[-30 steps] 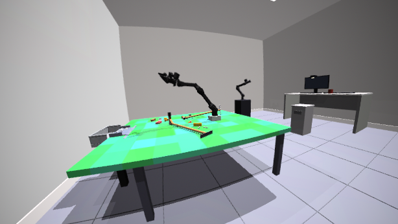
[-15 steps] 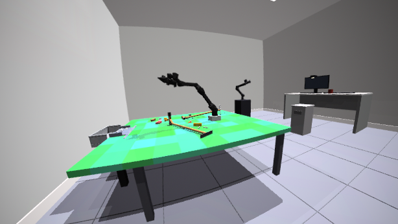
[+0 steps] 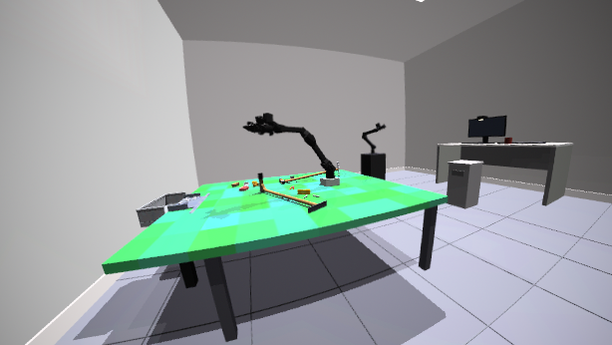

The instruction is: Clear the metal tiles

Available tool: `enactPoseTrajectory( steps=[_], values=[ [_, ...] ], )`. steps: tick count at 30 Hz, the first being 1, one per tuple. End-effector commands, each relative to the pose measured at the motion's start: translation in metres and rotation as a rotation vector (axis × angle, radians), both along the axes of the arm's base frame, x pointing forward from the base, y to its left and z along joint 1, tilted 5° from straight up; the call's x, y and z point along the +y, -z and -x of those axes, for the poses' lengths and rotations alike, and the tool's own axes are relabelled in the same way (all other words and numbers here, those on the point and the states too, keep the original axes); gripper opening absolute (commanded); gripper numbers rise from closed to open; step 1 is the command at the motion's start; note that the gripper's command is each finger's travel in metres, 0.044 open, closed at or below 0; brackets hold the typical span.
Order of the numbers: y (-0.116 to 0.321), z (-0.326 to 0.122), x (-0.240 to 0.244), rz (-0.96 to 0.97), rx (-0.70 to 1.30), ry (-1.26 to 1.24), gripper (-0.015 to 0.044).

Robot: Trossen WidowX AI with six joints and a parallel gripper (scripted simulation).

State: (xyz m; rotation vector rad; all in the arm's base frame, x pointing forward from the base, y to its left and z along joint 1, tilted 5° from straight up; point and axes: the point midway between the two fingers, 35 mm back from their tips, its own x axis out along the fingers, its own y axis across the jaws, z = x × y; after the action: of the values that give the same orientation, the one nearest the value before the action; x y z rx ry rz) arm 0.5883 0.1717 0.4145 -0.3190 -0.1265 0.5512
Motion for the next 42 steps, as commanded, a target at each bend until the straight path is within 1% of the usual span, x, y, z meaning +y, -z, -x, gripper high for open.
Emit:
enactPoseTrajectory(
  steps=[1,21,42],
  values=[
    [0.018,0.002,0.012,-0.003,0.079,-0.004,0.0],
    [0.085,0.03,0.066,0.033,0.389,-0.022,0.0],
    [0.152,0.081,0.109,0.132,0.691,-0.015,0.0]
  ],
)
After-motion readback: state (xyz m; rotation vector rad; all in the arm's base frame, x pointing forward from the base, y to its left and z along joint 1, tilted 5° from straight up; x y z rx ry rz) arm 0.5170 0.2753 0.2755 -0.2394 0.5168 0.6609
